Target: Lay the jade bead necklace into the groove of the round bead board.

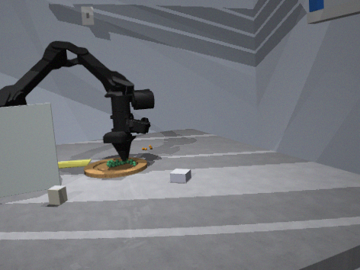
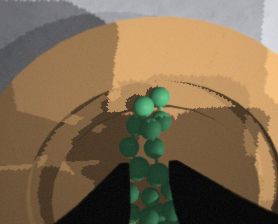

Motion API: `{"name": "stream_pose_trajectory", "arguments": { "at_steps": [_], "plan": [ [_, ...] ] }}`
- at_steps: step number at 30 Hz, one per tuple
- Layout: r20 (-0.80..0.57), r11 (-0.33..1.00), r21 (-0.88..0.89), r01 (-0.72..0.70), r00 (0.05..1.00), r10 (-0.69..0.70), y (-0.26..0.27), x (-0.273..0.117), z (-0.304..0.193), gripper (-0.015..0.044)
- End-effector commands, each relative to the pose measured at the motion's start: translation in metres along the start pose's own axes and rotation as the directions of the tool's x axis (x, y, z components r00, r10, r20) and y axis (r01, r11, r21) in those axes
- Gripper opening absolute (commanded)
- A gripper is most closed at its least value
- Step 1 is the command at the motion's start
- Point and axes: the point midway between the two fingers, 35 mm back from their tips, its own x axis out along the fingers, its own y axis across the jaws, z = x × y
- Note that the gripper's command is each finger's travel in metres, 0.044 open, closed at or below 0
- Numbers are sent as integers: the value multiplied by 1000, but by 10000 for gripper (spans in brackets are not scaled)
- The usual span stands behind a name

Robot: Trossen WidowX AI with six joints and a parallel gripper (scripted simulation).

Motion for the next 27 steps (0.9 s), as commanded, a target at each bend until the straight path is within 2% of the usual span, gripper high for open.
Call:
{"name": "stream_pose_trajectory", "arguments": {
  "at_steps": [1, 11, 27],
  "plan": [
    [2, 1000, -9, -6, 1000, 6, 2, -3, 1, 0],
    [3, 1000, -8, -5, 1000, 5, -17, -3, 6, 0],
    [2, 1000, -8, -5, 1000, 5, -17, 8, 7, 0]
  ]
}}
